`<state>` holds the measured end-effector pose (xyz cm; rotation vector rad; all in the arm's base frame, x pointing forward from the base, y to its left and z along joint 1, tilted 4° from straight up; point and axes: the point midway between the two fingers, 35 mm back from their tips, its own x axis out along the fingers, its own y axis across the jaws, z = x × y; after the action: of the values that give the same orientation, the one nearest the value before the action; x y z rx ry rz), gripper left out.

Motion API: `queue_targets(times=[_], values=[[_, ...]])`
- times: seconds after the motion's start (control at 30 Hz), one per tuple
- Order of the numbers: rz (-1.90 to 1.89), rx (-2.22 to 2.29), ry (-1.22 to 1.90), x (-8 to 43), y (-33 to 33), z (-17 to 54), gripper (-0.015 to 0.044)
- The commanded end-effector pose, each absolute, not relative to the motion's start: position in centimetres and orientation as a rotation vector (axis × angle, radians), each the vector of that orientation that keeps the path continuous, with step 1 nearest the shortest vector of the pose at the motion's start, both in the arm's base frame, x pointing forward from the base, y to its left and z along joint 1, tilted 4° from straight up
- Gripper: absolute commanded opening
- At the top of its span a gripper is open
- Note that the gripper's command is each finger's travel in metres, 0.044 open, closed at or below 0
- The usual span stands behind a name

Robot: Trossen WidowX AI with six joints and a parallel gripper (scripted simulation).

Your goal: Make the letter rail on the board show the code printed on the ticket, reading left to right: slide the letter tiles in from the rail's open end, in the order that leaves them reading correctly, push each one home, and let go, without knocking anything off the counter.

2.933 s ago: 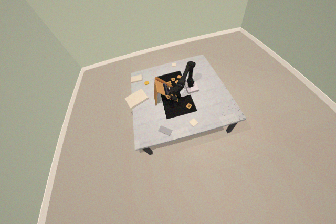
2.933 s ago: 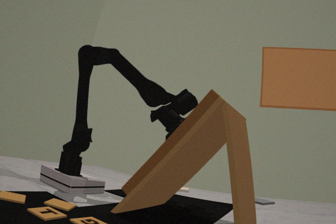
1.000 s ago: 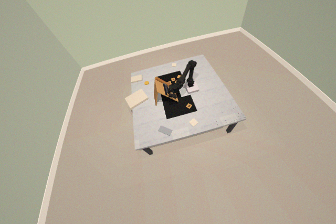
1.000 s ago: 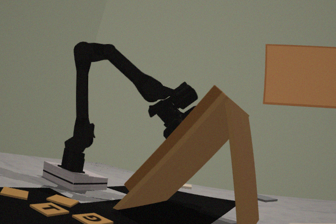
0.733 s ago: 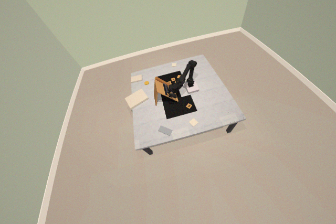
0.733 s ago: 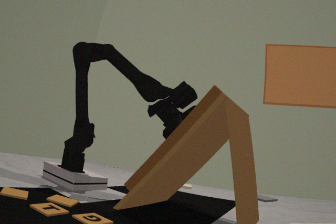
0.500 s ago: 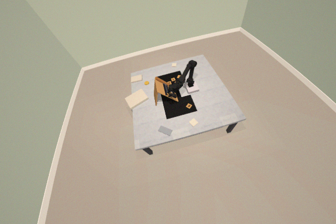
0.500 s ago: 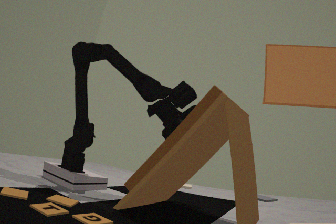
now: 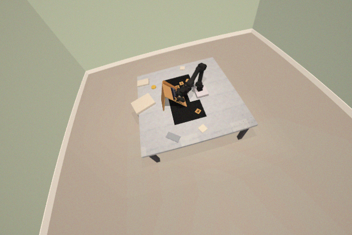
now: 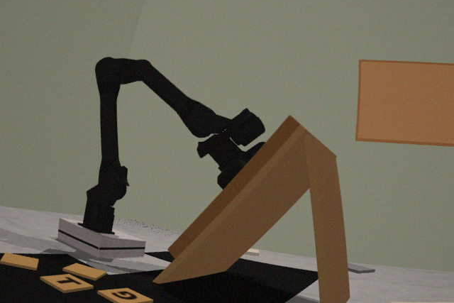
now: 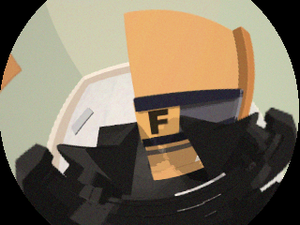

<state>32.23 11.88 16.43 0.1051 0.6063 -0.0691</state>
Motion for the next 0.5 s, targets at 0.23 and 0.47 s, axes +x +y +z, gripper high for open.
queue_targets(times=[0.23, 0.47], values=[[-0.063, 0.104, 0.605, 32.04, 11.16, 16.44, 0.0000], [-0.063, 0.104, 0.605, 31.97, 10.69, 16.42, 0.0000]])
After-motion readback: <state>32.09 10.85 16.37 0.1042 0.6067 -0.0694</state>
